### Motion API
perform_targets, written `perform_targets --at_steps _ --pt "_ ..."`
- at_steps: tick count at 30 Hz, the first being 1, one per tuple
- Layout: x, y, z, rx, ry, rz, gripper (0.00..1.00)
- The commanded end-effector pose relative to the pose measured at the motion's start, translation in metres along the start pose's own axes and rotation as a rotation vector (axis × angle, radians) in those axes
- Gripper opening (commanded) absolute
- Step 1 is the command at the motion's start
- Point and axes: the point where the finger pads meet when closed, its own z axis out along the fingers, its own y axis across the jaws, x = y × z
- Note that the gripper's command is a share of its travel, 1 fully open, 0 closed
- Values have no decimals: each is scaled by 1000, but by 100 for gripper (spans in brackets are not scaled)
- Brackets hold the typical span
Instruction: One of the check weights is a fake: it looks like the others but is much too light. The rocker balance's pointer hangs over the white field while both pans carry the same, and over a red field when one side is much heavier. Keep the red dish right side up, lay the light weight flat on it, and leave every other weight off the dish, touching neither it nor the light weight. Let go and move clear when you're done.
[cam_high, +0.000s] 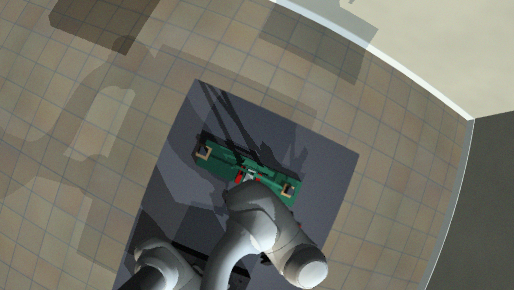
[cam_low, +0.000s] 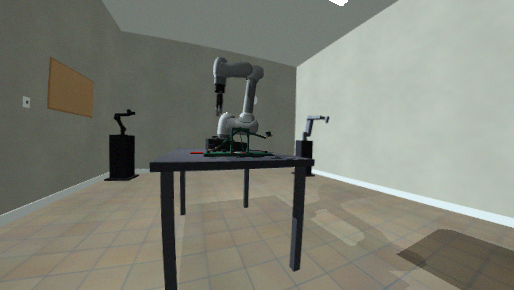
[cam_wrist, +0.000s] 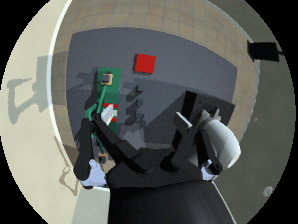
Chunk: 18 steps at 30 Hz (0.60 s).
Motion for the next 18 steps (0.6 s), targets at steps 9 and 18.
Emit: perform_targets --at_steps 9,18 --pt "-46 0 0 0 0 0 100" --pt "-110 0 0 0 0 0 100"
